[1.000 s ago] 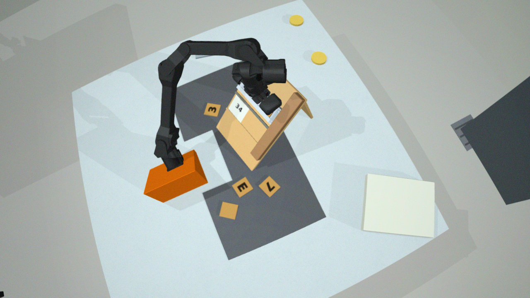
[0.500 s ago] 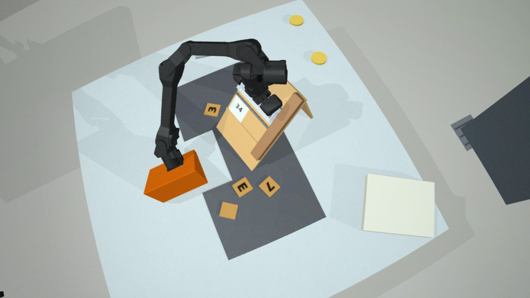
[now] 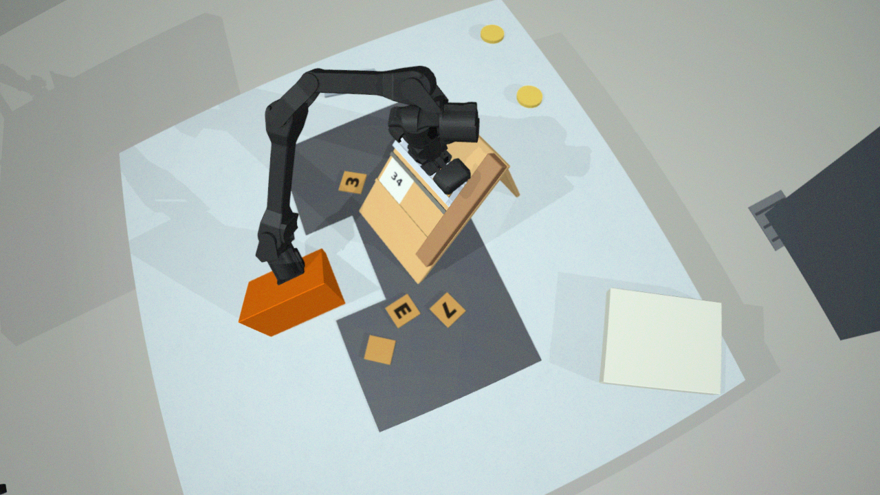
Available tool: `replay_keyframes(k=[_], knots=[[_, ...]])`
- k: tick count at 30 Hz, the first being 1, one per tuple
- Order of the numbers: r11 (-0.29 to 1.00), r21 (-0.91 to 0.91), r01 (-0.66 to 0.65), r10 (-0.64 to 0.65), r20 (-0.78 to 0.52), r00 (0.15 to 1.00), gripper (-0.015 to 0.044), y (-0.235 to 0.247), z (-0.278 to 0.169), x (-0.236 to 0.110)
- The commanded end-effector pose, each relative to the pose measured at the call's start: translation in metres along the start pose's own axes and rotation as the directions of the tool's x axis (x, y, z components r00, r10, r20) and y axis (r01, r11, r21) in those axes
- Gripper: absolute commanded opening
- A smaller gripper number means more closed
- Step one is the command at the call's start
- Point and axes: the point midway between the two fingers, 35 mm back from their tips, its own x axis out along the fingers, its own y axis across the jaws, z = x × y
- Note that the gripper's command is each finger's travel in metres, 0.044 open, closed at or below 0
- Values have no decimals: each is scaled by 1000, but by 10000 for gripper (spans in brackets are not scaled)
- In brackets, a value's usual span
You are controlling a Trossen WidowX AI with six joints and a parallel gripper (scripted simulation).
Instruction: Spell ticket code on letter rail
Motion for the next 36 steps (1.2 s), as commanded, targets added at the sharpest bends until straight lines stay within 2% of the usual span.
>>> replay_keyframes(k=[1,21,36], knots=[[1000,-4,-1,1,0,1000,0,-1,0,0],[1000,-4,-1,1,0,1000,0,-7,0,0],[1000,-3,0,0,-1,1000,0,-6,-16,-16]])
